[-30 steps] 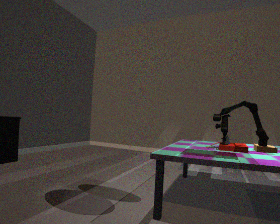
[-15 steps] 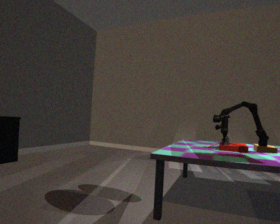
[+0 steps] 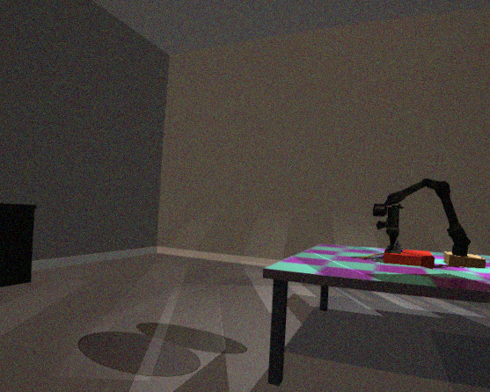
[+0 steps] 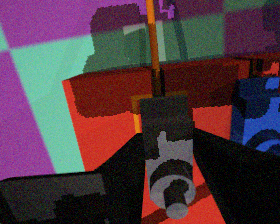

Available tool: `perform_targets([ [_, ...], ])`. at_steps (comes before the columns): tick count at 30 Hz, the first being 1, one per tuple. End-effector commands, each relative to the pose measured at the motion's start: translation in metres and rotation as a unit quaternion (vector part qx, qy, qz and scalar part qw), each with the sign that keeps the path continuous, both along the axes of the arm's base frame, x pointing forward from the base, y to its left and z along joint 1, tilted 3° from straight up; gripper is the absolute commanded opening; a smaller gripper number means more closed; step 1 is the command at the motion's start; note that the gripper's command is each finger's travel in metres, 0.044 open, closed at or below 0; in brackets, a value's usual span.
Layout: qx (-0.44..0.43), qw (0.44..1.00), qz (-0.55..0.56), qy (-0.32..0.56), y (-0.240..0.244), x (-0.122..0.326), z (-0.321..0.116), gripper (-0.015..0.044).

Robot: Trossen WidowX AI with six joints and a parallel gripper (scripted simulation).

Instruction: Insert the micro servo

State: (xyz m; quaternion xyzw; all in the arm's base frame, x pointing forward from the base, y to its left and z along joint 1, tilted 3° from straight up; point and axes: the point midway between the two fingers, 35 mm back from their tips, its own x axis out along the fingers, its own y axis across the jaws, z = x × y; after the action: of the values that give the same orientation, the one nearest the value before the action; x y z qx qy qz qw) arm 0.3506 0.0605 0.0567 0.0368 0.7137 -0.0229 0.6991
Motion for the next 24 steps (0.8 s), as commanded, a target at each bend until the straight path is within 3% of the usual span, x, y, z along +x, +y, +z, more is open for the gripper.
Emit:
perform_targets([
  [1,-0.001,1.000,0.001,0.000,0.000,0.000,-0.004,0.0000],
  [24,-0.001,1.000,0.001,0.000,0.000,-0.001,-0.022,0.0000],
])
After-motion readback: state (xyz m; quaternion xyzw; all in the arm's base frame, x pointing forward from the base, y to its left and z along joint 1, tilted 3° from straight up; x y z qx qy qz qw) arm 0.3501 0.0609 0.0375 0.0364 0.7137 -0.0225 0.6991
